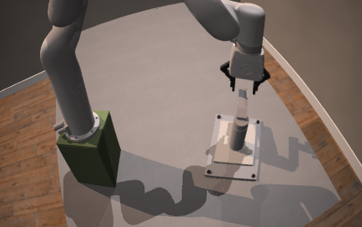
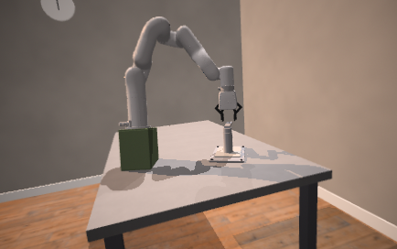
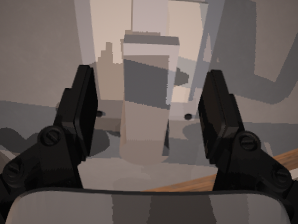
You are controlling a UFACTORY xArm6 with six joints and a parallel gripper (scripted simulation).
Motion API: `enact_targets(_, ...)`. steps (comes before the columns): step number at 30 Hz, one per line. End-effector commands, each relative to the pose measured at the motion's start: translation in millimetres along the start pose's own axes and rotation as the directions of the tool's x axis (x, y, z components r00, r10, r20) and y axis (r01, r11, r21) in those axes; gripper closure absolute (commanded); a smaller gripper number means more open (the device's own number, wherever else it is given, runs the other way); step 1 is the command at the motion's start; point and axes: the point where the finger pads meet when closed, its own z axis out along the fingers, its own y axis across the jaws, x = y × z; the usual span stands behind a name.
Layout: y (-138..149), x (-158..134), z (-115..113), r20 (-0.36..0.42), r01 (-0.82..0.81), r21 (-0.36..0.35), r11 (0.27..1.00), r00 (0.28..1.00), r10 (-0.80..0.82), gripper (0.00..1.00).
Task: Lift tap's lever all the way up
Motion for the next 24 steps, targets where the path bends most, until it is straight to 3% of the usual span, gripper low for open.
enact_targets(1,1,1,-1,-0.002,0.0,-0.004,1.0,1.0,0.0,0.32)
enact_targets(24,1,1,19,-0.002,0.0,-0.004,1.0,1.0,0.0,0.32)
